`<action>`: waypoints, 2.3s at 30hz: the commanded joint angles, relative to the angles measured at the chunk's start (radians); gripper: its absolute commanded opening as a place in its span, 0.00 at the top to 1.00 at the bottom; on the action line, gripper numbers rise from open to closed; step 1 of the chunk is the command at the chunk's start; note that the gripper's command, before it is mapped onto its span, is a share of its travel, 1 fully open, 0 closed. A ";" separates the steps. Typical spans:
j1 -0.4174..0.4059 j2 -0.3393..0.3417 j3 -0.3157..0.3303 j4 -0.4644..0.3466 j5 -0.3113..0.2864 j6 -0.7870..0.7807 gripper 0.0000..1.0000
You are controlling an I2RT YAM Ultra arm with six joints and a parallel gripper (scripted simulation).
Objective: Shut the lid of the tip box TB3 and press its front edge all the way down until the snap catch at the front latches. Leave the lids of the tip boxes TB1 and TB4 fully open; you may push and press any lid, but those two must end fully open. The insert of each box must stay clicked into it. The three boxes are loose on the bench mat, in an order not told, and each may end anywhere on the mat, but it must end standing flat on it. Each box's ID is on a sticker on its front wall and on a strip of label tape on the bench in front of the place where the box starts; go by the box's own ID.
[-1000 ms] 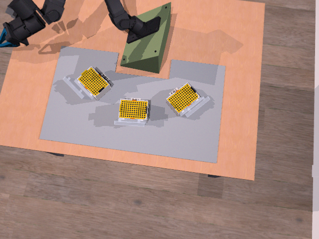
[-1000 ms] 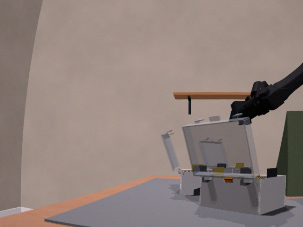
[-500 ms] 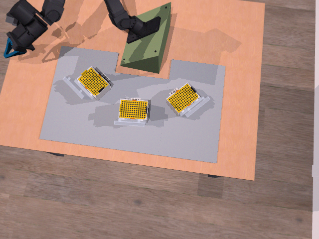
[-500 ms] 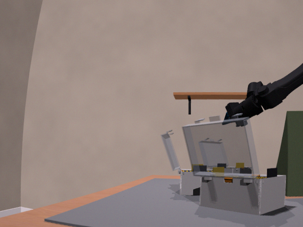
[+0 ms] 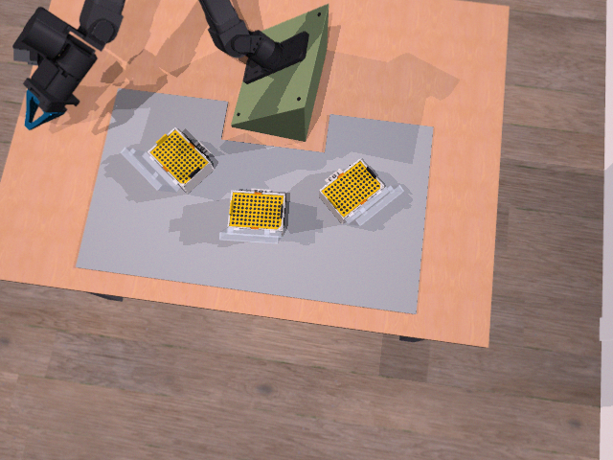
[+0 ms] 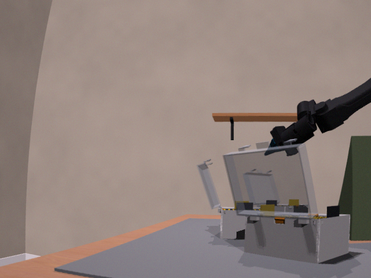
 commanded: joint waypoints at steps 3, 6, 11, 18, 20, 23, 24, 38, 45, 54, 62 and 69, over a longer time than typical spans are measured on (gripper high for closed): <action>0.033 -0.001 -0.004 -0.053 -0.002 -0.037 1.00; 0.043 0.001 0.023 -0.150 -0.034 -0.077 1.00; 0.070 0.002 0.011 -0.170 -0.026 -0.093 1.00; 0.108 0.008 0.026 -0.286 -0.050 -0.149 1.00; 0.122 0.011 0.029 -0.320 -0.054 -0.166 1.00; 0.135 0.008 0.015 -0.309 -0.042 -0.163 1.00; 0.138 0.010 0.024 -0.340 -0.053 -0.177 1.00; 0.206 0.017 0.036 -0.509 -0.079 -0.262 1.00; 0.240 0.021 0.043 -0.594 -0.092 -0.305 1.00; 0.294 0.030 0.059 -0.741 -0.117 -0.379 1.00; 0.329 0.034 0.064 -0.826 -0.129 -0.421 1.00; 0.372 0.030 0.060 -0.908 -0.136 -0.457 1.00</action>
